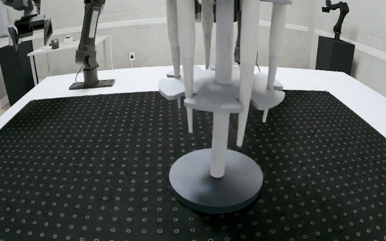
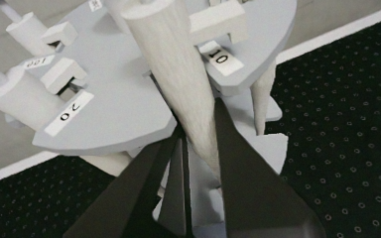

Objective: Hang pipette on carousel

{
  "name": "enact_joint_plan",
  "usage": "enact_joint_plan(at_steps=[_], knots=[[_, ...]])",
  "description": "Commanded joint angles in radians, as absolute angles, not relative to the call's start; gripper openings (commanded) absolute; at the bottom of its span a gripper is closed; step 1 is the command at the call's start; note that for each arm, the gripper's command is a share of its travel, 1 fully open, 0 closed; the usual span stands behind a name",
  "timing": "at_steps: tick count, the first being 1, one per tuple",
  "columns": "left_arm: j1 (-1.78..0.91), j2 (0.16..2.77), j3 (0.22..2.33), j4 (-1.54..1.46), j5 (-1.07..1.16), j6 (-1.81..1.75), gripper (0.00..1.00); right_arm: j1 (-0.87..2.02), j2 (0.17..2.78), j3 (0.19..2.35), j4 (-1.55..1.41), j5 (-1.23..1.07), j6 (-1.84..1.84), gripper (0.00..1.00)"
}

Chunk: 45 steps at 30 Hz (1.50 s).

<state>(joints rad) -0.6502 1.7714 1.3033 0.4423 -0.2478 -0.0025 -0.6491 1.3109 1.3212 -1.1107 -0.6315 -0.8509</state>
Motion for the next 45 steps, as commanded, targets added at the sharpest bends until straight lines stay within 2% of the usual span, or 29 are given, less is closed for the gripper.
enact_joint_plan(at_steps=[1,45], knots=[[-0.675,1.752,1.363,0.422,-0.347,0.004,0.12,-0.658,1.317,1.341,-1.102,-0.648,-0.856,1.00],[-0.662,1.745,1.364,0.445,-0.355,0.004,0.12,-0.658,1.317,1.341,-1.102,-0.648,-0.856,1.00]])
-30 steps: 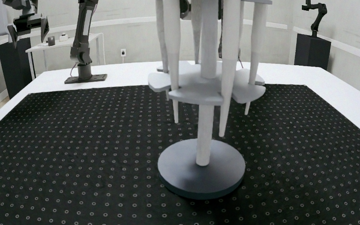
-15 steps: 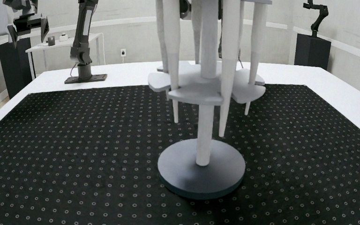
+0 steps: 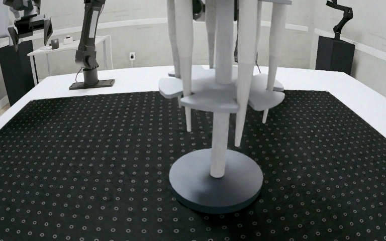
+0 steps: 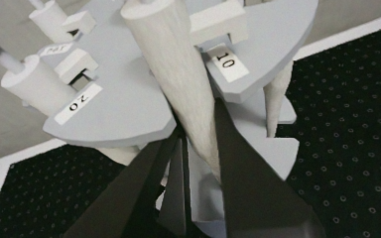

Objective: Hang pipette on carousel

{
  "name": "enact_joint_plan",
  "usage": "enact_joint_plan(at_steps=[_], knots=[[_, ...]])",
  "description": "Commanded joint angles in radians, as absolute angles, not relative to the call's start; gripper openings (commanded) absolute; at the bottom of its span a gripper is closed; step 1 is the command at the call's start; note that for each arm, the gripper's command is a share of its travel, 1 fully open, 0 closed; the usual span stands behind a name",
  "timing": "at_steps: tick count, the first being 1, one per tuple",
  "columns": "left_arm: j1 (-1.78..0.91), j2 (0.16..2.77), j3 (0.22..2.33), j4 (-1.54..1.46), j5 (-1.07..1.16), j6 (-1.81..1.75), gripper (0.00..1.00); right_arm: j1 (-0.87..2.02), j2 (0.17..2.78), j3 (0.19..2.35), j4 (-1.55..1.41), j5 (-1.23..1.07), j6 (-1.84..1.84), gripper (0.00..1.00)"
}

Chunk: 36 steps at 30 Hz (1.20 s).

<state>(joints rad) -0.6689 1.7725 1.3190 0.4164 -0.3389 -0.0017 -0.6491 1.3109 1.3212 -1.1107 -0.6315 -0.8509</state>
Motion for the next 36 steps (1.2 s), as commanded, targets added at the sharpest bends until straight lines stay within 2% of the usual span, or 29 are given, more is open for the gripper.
enact_joint_plan(at_steps=[1,8,15,36], knots=[[-0.662,1.745,1.364,0.445,-0.355,0.004,0.12,-0.658,1.317,1.341,-1.102,-0.648,-0.856,1.00],[-0.662,1.745,1.364,0.445,-0.355,0.004,0.12,-0.658,1.317,1.341,-1.102,-0.648,-0.856,1.00],[-0.749,1.826,1.426,0.415,-0.597,0.001,0.12,-0.658,1.317,1.341,-1.102,-0.648,-0.856,1.00],[-0.736,1.795,1.433,0.432,-0.614,0.004,0.12,-0.658,1.317,1.341,-1.102,-0.648,-0.856,1.00]])
